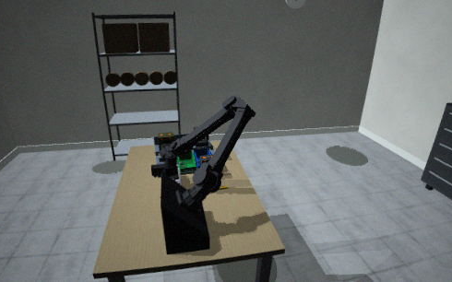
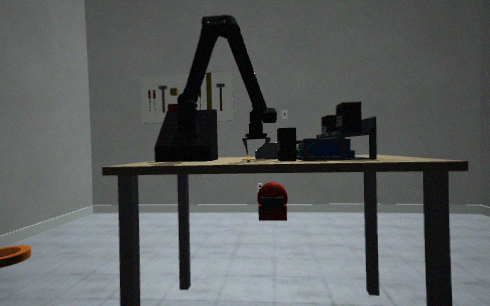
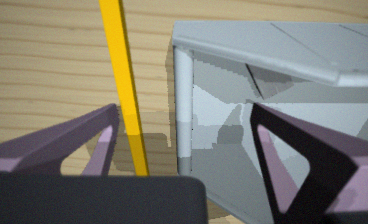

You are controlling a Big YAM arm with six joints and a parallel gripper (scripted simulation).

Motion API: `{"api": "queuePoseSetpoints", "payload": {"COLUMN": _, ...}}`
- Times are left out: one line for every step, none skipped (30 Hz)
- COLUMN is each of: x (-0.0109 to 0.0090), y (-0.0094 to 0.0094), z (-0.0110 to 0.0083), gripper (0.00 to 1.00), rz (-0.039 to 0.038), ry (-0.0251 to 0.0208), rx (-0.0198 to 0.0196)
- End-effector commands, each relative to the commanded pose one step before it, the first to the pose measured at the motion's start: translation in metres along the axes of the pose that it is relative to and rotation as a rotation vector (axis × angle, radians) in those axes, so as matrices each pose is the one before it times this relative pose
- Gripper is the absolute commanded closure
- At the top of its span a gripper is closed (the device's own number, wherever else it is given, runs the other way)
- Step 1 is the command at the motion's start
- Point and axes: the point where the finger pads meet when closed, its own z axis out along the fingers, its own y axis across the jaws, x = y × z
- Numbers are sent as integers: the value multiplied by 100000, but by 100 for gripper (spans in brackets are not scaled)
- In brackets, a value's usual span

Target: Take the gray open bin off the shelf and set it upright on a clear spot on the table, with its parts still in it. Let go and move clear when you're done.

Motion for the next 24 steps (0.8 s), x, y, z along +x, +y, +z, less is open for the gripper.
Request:
{"api": "queuePoseSetpoints", "payload": {"x": -74, "y": -72, "z": 229, "gripper": 10, "rz": -693, "ry": 237, "rx": -74}}
{"api": "queuePoseSetpoints", "payload": {"x": 0, "y": 0, "z": 0, "gripper": 10, "rz": 0, "ry": 0, "rx": 0}}
{"api": "queuePoseSetpoints", "payload": {"x": 0, "y": 0, "z": 0, "gripper": 10, "rz": 0, "ry": 0, "rx": 0}}
{"api": "queuePoseSetpoints", "payload": {"x": 0, "y": 0, "z": 0, "gripper": 10, "rz": 0, "ry": 0, "rx": 0}}
{"api": "queuePoseSetpoints", "payload": {"x": 0, "y": 0, "z": 0, "gripper": 10, "rz": 0, "ry": 0, "rx": 0}}
{"api": "queuePoseSetpoints", "payload": {"x": 0, "y": 0, "z": 0, "gripper": 10, "rz": 0, "ry": 0, "rx": 0}}
{"api": "queuePoseSetpoints", "payload": {"x": 0, "y": 0, "z": 0, "gripper": 10, "rz": 0, "ry": 0, "rx": 0}}
{"api": "queuePoseSetpoints", "payload": {"x": 0, "y": 0, "z": 0, "gripper": 10, "rz": 0, "ry": 0, "rx": 0}}
{"api": "queuePoseSetpoints", "payload": {"x": 0, "y": -1, "z": -2, "gripper": 10, "rz": 0, "ry": 0, "rx": 2}}
{"api": "queuePoseSetpoints", "payload": {"x": -1, "y": -3, "z": -15, "gripper": 10, "rz": -4, "ry": 3, "rx": 13}}
{"api": "queuePoseSetpoints", "payload": {"x": -2, "y": -8, "z": -40, "gripper": 10, "rz": -11, "ry": 7, "rx": 34}}
{"api": "queuePoseSetpoints", "payload": {"x": -4, "y": -15, "z": -75, "gripper": 10, "rz": -20, "ry": 13, "rx": 63}}
{"api": "queuePoseSetpoints", "payload": {"x": -6, "y": -23, "z": -120, "gripper": 10, "rz": -32, "ry": 20, "rx": 101}}
{"api": "queuePoseSetpoints", "payload": {"x": 0, "y": 0, "z": 0, "gripper": 10, "rz": 0, "ry": 0, "rx": 0}}
{"api": "queuePoseSetpoints", "payload": {"x": 0, "y": 0, "z": 0, "gripper": 10, "rz": 0, "ry": 0, "rx": 0}}
{"api": "queuePoseSetpoints", "payload": {"x": -8, "y": -33, "z": -173, "gripper": 10, "rz": -46, "ry": 30, "rx": 145}}
{"api": "queuePoseSetpoints", "payload": {"x": -16, "y": -63, "z": -233, "gripper": 10, "rz": 10, "ry": 19, "rx": 267}}
{"api": "queuePoseSetpoints", "payload": {"x": -59, "y": -206, "z": -301, "gripper": 10, "rz": 479, "ry": -118, "rx": 804}}
{"api": "queuePoseSetpoints", "payload": {"x": -31, "y": -242, "z": -326, "gripper": 10, "rz": 473, "ry": -164, "rx": 845}}
{"api": "queuePoseSetpoints", "payload": {"x": 78, "y": -233, "z": -226, "gripper": 10, "rz": 516, "ry": -201, "rx": 500}}
{"api": "queuePoseSetpoints", "payload": {"x": -16, "y": -125, "z": -113, "gripper": 10, "rz": 163, "ry": -99, "rx": 148}}
{"api": "queuePoseSetpoints", "payload": {"x": -19, "y": -145, "z": -132, "gripper": 10, "rz": 189, "ry": -116, "rx": 172}}
{"api": "queuePoseSetpoints", "payload": {"x": -23, "y": -172, "z": -152, "gripper": 10, "rz": 223, "ry": -137, "rx": 203}}
{"api": "queuePoseSetpoints", "payload": {"x": -25, "y": -203, "z": -173, "gripper": 10, "rz": 260, "ry": -147, "rx": 243}}
